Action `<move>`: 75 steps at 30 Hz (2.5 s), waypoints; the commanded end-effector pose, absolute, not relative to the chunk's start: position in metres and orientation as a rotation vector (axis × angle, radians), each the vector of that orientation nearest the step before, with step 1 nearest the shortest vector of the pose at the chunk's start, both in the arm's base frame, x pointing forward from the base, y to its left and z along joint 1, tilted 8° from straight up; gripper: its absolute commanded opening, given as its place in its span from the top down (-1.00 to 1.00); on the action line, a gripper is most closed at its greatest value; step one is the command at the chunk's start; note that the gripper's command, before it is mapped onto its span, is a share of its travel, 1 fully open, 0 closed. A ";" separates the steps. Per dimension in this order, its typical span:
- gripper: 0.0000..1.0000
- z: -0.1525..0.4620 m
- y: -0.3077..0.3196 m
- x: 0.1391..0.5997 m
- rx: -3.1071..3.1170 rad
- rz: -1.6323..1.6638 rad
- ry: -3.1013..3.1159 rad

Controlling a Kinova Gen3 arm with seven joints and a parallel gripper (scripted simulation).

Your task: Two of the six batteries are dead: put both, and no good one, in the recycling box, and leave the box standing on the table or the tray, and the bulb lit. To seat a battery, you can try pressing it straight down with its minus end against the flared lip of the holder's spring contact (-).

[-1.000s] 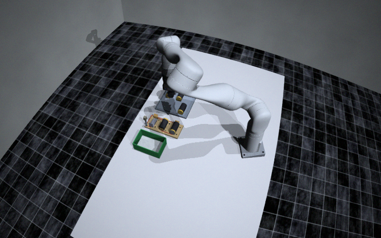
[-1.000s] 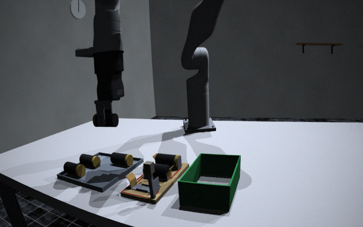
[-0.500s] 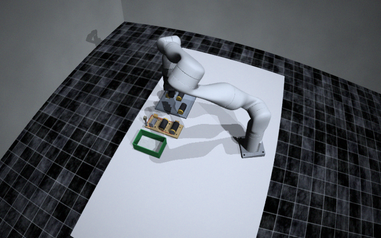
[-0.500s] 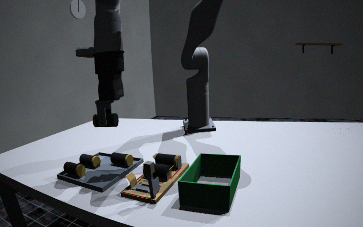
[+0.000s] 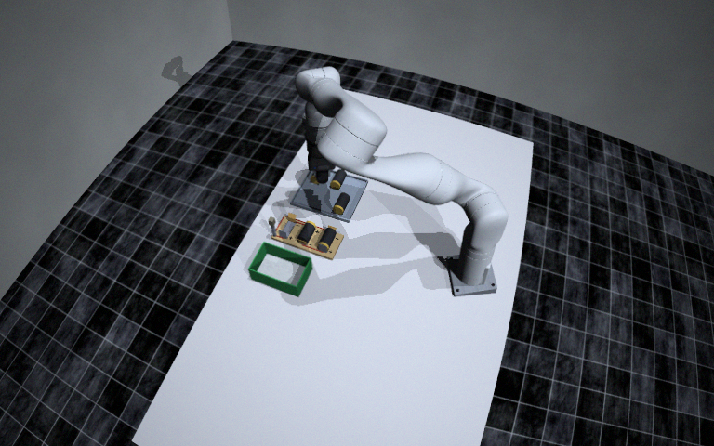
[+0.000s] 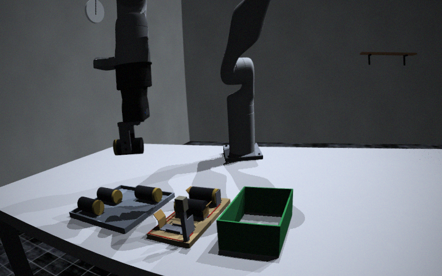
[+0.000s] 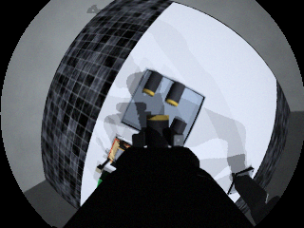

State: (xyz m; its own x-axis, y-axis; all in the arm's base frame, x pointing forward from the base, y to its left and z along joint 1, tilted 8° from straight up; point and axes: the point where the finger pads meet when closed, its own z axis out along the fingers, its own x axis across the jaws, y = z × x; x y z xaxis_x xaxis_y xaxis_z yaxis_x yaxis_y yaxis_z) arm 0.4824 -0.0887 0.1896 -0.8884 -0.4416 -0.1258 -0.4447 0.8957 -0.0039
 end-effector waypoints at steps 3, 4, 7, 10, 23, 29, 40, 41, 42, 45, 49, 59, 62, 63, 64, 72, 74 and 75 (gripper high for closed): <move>-0.15 0.191 -0.089 0.483 -0.767 0.036 2.913; -0.15 0.191 -0.089 0.483 -0.787 0.034 2.907; -0.15 0.191 -0.089 0.483 -0.807 0.033 2.901; -0.15 0.191 -0.089 0.483 -0.870 0.029 2.882; -0.15 0.191 -0.089 0.483 -1.140 0.010 2.786; -0.15 0.191 -0.089 0.483 -1.259 0.001 2.734; -0.15 0.191 -0.089 0.483 -1.503 -0.017 2.608; -0.15 0.191 -0.089 0.483 -1.503 -0.017 2.608; -0.15 0.191 -0.089 0.483 -1.527 -0.019 2.594; -0.15 0.191 -0.089 0.483 -1.601 -0.024 2.550; -0.15 0.191 -0.089 0.483 -1.700 -0.032 2.486; -0.15 0.191 -0.089 0.483 -1.894 -0.048 2.344; -0.15 0.191 -0.089 0.483 -1.965 -0.053 2.286; -0.15 0.191 -0.089 0.483 -1.988 -0.055 2.266; -0.15 0.191 -0.089 0.483 -2.011 -0.057 2.246; -0.15 0.191 -0.089 0.483 -2.191 -0.073 2.076; -0.15 0.191 -0.089 0.483 -2.212 -0.075 2.054; -0.15 0.191 -0.089 0.483 -2.212 -0.075 2.054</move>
